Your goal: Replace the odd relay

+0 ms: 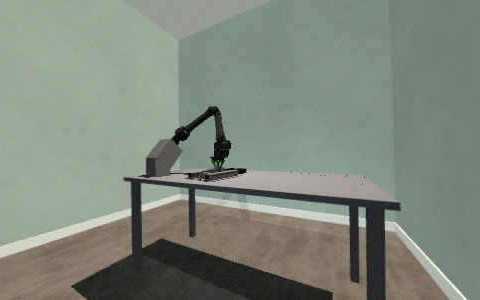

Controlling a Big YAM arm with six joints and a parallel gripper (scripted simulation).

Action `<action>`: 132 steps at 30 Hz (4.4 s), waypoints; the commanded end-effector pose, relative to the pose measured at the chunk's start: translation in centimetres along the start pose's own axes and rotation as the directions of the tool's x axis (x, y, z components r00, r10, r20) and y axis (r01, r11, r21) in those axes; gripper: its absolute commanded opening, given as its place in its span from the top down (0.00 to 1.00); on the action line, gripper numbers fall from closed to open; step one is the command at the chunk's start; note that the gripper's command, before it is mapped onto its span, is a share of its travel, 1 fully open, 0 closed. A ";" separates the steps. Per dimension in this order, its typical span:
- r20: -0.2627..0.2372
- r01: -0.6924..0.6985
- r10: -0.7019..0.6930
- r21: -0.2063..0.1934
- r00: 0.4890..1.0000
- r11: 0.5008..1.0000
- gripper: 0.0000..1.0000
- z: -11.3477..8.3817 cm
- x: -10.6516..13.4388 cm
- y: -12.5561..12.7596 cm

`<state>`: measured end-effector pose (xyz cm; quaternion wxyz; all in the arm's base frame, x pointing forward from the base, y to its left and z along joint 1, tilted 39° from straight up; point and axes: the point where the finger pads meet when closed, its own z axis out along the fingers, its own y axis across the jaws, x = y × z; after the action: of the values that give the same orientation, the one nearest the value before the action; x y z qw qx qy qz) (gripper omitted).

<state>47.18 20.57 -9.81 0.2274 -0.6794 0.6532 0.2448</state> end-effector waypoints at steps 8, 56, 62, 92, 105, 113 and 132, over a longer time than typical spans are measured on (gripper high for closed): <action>0.007 0.030 -0.030 0.042 1.000 0.999 1.00 -1.0 -1.7 -1.4; 0.007 0.019 -0.020 0.051 1.000 0.998 1.00 -1.4 -1.1 -1.7; 0.007 0.019 -0.019 0.054 1.000 0.998 1.00 -1.6 -0.9 -1.8; 0.007 0.018 -0.018 0.057 1.000 0.998 1.00 -1.8 -0.6 -1.9; 0.006 0.017 -0.018 0.057 1.000 0.998 1.00 -1.8 -0.5 -1.9; 0.006 0.017 -0.017 0.057 1.000 0.998 1.00 -1.9 -0.3 -1.9; 0.006 0.017 -0.017 0.057 1.000 0.998 1.00 -1.9 -0.2 -1.9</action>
<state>47.01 20.82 -9.75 0.2273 -0.6800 0.6526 0.2449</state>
